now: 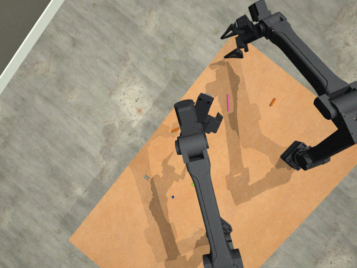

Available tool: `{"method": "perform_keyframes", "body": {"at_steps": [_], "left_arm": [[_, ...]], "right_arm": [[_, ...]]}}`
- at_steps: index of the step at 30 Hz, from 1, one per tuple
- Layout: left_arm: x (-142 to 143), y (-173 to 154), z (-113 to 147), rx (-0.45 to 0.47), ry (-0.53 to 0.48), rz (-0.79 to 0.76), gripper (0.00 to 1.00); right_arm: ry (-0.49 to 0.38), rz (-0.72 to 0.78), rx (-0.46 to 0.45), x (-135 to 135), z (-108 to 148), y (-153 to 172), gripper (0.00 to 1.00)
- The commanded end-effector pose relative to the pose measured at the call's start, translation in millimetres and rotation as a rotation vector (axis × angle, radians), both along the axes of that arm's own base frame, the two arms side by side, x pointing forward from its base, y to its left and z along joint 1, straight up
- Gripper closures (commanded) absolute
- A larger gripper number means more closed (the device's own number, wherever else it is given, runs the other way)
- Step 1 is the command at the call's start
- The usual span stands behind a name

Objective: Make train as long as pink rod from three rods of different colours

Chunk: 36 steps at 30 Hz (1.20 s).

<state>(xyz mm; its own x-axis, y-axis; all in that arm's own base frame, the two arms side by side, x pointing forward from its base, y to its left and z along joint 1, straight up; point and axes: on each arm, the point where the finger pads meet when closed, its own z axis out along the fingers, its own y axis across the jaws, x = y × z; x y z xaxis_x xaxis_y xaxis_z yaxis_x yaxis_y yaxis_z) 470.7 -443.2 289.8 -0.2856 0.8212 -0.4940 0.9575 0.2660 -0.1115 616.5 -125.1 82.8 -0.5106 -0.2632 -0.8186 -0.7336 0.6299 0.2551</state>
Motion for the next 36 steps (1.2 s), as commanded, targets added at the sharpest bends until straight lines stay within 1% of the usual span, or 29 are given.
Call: {"method": "perform_keyframes", "body": {"at_steps": [1, 17, 18, 23, 28, 32, 34, 36], "left_arm": [[0.1, -0.1, 7.6, -0.009, -0.011, 0.000, 0.00], [0.1, -0.1, 7.6, -0.009, -0.011, 0.000, 0.00], [4.4, -3.4, 20.6, -0.027, -0.035, 0.000, 0.00], [4.4, -3.4, 20.6, -0.027, -0.035, 0.000, 0.00], [4.4, -3.4, 20.6, -0.027, -0.035, 0.000, 0.00], [4.4, -3.4, 20.6, -0.027, -0.035, 0.000, 0.00], [4.4, -3.4, 20.6, -0.027, -0.035, 0.000, 0.00], [4.4, -3.4, 20.6, -0.027, -0.035, 0.000, 0.00]], "right_arm": [[-0.012, 0.000, -0.005, 2.1, 6.6, -0.9, 0.00], [-0.012, 0.000, -0.005, 2.1, 6.6, -0.9, 0.00], [-0.013, 0.000, -0.005, 2.1, 6.7, -0.9, 0.00], [-0.013, -0.012, -0.012, 1.3, 8.5, -6.0, 0.00], [-0.014, -0.066, -0.041, -2.7, 16.7, -28.8, 0.00], [-0.017, -0.155, -0.085, -10.7, 30.2, -64.6, 0.00], [-0.017, -0.155, -0.085, -10.7, 30.2, -64.6, 0.00], [-0.018, -0.217, -0.113, -17.3, 39.6, -88.6, 0.00]]}}
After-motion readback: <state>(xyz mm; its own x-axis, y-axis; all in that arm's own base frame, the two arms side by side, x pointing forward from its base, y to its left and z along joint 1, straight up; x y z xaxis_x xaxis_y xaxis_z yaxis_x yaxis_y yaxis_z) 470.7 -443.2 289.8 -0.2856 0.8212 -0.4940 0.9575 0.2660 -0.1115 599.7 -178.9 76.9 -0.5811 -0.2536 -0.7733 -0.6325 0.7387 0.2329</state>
